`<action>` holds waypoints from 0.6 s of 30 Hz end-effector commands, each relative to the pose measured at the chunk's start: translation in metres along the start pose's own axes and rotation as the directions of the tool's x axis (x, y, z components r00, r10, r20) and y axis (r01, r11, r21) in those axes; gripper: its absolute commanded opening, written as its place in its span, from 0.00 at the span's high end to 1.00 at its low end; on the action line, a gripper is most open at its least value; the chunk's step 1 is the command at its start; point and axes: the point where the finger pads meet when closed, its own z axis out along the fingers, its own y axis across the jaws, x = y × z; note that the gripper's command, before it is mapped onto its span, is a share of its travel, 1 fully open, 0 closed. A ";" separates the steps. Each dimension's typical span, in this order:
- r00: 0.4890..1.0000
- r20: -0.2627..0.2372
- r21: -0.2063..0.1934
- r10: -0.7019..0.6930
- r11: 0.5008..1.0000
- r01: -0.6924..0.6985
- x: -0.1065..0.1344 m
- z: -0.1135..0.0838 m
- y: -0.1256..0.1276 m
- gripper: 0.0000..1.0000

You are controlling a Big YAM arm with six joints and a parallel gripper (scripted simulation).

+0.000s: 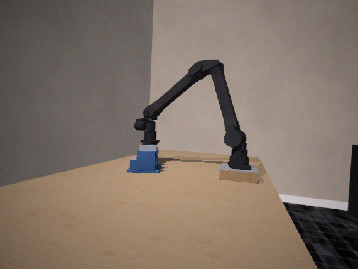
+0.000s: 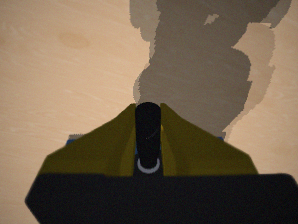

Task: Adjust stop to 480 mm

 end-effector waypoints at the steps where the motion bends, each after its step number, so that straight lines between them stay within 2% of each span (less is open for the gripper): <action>1: 0.999 0.033 -0.068 -0.004 0.998 0.006 -0.008 -0.017 0.040 0.94; 18: 0.999 0.032 -0.067 -0.004 0.998 0.006 -0.007 -0.023 0.046 0.94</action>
